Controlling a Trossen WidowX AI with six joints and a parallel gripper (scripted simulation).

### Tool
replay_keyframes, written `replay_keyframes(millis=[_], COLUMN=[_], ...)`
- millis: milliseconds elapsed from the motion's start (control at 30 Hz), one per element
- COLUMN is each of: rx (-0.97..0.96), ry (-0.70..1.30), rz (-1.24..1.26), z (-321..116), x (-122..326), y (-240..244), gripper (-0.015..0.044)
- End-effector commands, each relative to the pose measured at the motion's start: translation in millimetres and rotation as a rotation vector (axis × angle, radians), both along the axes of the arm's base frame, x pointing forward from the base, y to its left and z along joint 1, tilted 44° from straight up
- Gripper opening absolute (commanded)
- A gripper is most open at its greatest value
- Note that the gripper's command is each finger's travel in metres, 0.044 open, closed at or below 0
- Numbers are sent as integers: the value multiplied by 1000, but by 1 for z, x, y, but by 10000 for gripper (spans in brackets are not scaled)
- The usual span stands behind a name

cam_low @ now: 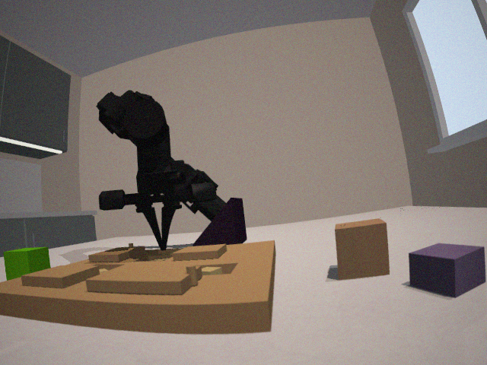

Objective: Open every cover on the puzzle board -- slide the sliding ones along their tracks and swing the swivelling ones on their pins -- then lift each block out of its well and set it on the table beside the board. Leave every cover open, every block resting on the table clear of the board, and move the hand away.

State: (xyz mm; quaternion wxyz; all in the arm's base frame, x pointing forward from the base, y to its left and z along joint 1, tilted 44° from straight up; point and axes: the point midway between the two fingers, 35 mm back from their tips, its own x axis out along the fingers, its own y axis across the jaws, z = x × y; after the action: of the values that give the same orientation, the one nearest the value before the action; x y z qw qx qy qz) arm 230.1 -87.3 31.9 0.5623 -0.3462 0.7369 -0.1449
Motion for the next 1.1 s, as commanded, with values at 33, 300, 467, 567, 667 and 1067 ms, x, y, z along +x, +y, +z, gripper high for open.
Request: replay_keyframes(millis=[33, 300, 467, 567, 667, 1067], rx=[-3, -3, -3, -3, -3, -3], ry=[9, 9, 10, 10, 10, 9], rz=[2, 2, 2, 2, 2, 0], z=[-4, -4, -6, -6, -7, -7], x=[-3, -3, -7, -10, -12, -12], y=[-3, -3, -4, -5, -4, -4], gripper=[0, 0, 0, 0, 0, 0])
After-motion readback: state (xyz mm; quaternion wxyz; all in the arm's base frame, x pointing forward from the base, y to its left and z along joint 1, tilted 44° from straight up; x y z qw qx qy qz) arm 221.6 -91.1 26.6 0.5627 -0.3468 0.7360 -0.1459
